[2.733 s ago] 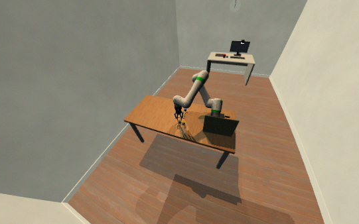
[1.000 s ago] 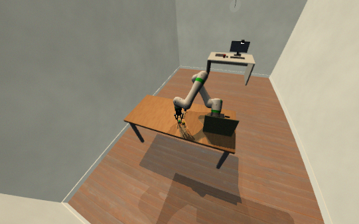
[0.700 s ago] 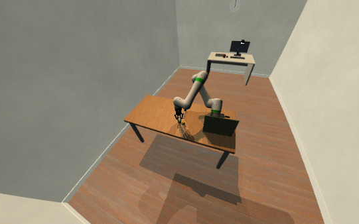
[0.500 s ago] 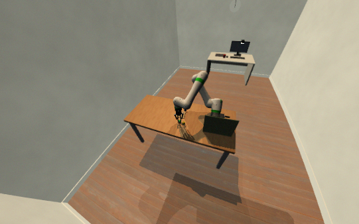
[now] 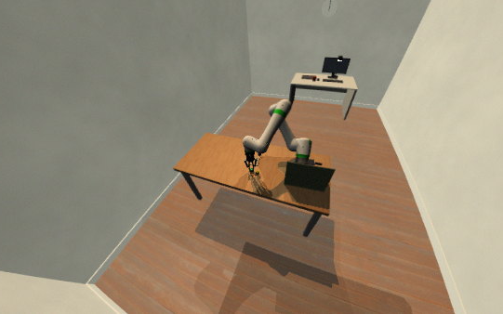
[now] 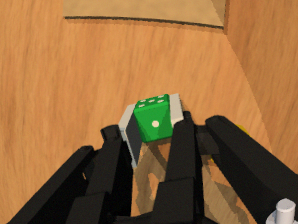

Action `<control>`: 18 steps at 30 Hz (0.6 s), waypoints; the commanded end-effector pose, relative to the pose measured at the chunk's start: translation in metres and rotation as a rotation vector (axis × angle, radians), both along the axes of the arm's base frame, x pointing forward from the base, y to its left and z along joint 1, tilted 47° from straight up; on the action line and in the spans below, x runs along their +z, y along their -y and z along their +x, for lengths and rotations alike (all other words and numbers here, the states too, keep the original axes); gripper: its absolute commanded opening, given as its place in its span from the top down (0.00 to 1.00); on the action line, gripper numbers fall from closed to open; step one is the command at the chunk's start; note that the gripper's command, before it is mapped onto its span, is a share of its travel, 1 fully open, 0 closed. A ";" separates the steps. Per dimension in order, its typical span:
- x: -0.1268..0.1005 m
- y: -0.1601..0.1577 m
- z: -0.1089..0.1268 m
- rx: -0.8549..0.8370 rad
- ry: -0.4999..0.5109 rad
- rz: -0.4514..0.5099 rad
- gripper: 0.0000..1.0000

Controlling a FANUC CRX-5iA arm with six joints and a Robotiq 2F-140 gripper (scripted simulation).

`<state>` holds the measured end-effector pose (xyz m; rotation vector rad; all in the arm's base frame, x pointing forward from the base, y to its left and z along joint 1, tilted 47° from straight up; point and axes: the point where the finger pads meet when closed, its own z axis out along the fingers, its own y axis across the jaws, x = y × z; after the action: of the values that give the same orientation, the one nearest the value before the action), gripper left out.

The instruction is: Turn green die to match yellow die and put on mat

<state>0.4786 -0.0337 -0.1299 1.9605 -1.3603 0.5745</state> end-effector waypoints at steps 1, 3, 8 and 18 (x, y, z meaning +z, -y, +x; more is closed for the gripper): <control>0.000 0.000 0.000 0.000 0.000 0.000 0.84; 0.000 0.000 0.000 0.000 0.000 0.000 0.84; 0.002 -0.003 0.000 0.000 0.000 0.000 0.84; 0.039 -0.043 0.001 0.000 0.000 0.000 0.84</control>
<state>0.4794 -0.0021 -0.1015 1.9620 -1.3603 0.5745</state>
